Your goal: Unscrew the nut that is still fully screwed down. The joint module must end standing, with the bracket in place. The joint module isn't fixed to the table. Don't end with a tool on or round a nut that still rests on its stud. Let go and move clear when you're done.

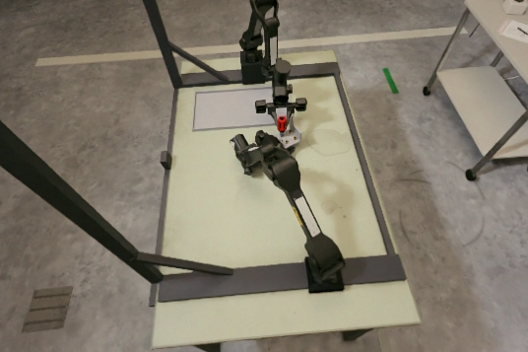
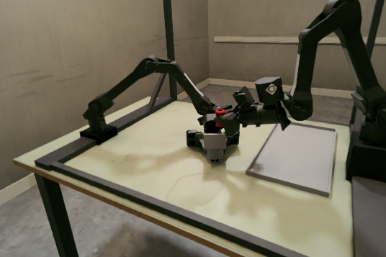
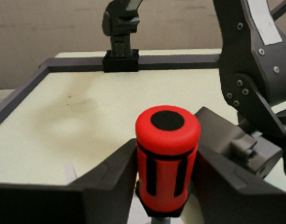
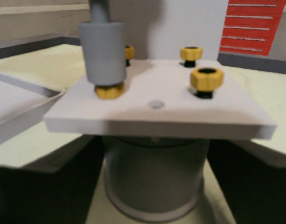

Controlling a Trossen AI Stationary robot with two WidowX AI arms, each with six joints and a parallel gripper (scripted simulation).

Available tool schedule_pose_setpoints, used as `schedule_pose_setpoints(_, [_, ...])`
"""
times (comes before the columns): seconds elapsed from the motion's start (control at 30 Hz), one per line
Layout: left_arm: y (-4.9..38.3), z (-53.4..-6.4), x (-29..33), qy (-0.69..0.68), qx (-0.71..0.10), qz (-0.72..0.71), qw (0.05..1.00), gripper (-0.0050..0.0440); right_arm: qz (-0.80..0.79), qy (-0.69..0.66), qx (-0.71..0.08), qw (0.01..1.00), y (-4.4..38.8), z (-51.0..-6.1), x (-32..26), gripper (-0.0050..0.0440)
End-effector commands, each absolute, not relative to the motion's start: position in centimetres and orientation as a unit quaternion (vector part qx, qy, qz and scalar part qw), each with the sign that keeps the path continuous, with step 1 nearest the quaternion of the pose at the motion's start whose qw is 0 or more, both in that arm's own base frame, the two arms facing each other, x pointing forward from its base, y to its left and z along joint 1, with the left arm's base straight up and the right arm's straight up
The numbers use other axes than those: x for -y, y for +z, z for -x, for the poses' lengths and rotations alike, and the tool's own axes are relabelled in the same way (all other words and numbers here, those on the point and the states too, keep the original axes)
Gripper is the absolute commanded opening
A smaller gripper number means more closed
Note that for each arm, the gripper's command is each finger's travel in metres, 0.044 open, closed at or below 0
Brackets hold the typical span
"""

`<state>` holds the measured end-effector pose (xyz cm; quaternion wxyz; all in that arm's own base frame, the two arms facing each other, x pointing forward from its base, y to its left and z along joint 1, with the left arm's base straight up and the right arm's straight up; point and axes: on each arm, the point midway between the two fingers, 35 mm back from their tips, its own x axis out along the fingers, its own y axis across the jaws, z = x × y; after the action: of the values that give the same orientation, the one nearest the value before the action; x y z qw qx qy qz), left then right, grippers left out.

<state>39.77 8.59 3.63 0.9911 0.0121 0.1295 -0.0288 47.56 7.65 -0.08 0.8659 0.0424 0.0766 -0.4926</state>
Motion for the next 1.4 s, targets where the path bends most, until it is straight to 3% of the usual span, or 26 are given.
schedule_pose_setpoints(0.0, [4.76, -40.21, -8.58, -0.029, -0.113, -0.019, 0.993, 0.0135, -0.064, -0.491, -0.062, 0.867, 2.22, -48.10, -7.79, 0.0245])
schedule_pose_setpoints(1.37, [5.53, -40.40, -8.67, -0.029, -0.105, -0.022, 0.994, 0.0135, -0.064, -0.491, -0.062, 0.867, 2.22, -48.10, -7.79, 0.0245])
